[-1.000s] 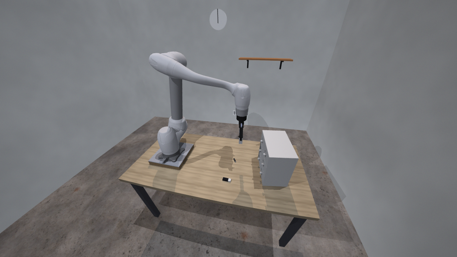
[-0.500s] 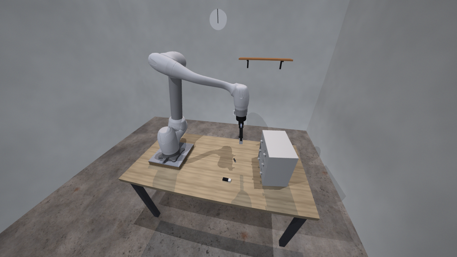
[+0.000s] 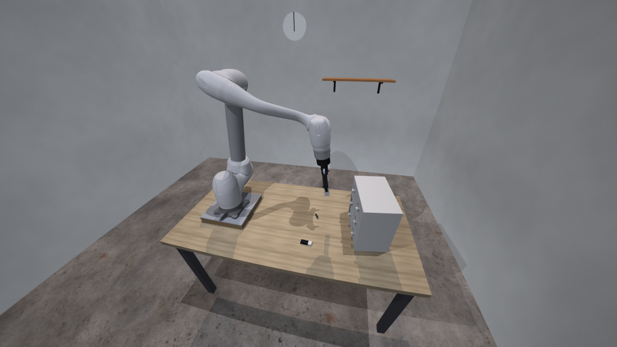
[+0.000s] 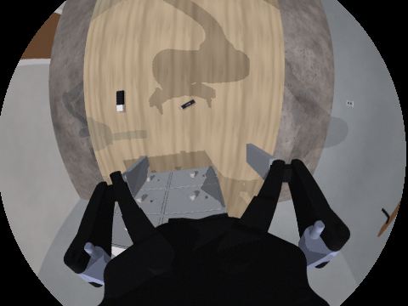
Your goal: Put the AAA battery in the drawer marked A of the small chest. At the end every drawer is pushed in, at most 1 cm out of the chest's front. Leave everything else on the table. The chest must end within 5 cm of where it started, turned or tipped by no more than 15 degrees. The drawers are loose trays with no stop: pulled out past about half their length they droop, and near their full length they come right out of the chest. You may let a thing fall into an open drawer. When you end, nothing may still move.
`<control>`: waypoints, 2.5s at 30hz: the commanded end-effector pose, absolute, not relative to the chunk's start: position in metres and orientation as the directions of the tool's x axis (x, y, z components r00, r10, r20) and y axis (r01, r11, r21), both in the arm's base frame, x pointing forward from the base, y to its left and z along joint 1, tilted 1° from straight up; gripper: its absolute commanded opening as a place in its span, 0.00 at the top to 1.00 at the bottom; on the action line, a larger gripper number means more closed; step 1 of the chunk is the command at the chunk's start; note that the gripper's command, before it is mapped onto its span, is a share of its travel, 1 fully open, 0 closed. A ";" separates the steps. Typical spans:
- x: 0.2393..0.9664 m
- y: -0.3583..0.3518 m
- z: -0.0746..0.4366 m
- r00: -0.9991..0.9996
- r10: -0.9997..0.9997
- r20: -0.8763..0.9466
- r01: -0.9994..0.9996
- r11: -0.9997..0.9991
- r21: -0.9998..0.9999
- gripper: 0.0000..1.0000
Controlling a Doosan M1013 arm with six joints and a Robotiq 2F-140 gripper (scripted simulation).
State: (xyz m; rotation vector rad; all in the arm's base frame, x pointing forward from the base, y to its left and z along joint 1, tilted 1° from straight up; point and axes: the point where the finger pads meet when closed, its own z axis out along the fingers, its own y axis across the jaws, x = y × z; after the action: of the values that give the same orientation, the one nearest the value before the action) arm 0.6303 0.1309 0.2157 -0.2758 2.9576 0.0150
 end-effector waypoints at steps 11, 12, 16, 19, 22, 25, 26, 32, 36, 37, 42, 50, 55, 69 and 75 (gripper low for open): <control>0.648 0.134 0.199 -0.913 -0.174 -0.369 -0.185 0.983 -0.006 0.00; 0.649 0.134 0.197 -0.905 -0.172 -0.389 -0.185 0.983 -0.006 0.00; 0.657 0.136 0.190 -0.866 -0.165 -0.471 -0.185 0.983 -0.006 0.00; 0.663 0.137 0.184 -0.830 -0.159 -0.534 -0.185 0.983 -0.005 0.00; 0.667 0.138 0.180 -0.803 -0.154 -0.575 -0.185 0.983 -0.005 0.00; 0.672 0.139 0.176 -0.773 -0.149 -0.616 -0.185 0.983 -0.005 0.00; 0.674 0.139 0.174 -0.757 -0.146 -0.636 -0.185 0.983 -0.005 0.00; 0.680 0.142 0.169 -0.710 -0.138 -0.690 -0.190 0.982 0.000 0.00; 0.681 0.144 0.168 -0.699 -0.136 -0.702 -0.192 0.981 0.002 0.00; 0.682 0.143 0.167 -0.696 -0.135 -0.705 -0.192 0.981 0.001 0.00; 0.682 0.142 0.166 -0.688 -0.133 -0.713 -0.187 0.982 -0.003 0.00; 0.681 0.144 0.163 -0.684 -0.132 -0.718 -0.193 0.981 0.003 0.00; 0.681 0.146 0.162 -0.680 -0.132 -0.721 -0.198 0.980 0.007 0.00; 0.684 0.147 0.162 -0.665 -0.129 -0.736 -0.199 0.980 0.009 0.00; 0.685 0.146 0.162 -0.660 -0.128 -0.741 -0.196 0.981 0.006 0.00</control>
State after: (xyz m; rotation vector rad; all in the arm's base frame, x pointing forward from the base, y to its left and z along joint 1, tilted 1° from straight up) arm 0.6844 0.1470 0.1622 -0.2099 2.3151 0.0678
